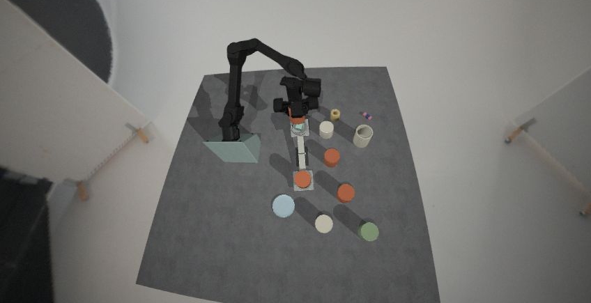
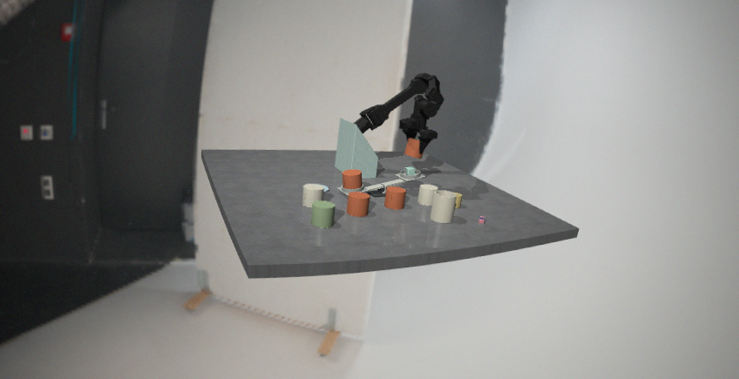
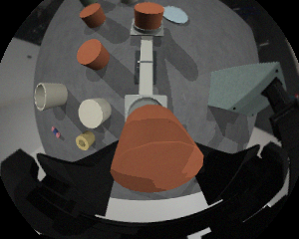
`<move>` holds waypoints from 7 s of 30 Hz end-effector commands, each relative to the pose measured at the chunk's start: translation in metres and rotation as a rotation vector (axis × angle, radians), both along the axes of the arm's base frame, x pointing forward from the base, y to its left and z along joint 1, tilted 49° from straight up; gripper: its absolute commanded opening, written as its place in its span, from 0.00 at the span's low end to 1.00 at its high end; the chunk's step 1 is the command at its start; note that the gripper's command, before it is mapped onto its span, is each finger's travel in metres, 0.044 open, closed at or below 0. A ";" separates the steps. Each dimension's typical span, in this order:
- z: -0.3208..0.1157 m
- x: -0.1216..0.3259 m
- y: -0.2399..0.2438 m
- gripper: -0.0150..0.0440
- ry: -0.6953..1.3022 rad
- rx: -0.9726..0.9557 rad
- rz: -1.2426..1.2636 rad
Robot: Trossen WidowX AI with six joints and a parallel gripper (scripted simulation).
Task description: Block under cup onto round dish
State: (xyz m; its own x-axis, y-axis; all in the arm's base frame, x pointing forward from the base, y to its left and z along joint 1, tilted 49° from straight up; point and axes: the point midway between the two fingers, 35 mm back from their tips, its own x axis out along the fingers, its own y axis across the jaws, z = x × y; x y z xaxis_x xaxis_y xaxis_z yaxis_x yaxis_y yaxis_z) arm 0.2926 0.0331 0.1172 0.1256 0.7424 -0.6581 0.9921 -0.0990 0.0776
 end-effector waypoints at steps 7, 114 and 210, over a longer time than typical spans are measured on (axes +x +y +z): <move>0.001 -0.002 0.029 0.25 0.005 -0.025 0.002; 0.013 -0.010 0.113 0.69 -0.260 -0.071 0.131; -0.048 0.010 0.037 0.69 -2.088 -0.370 1.835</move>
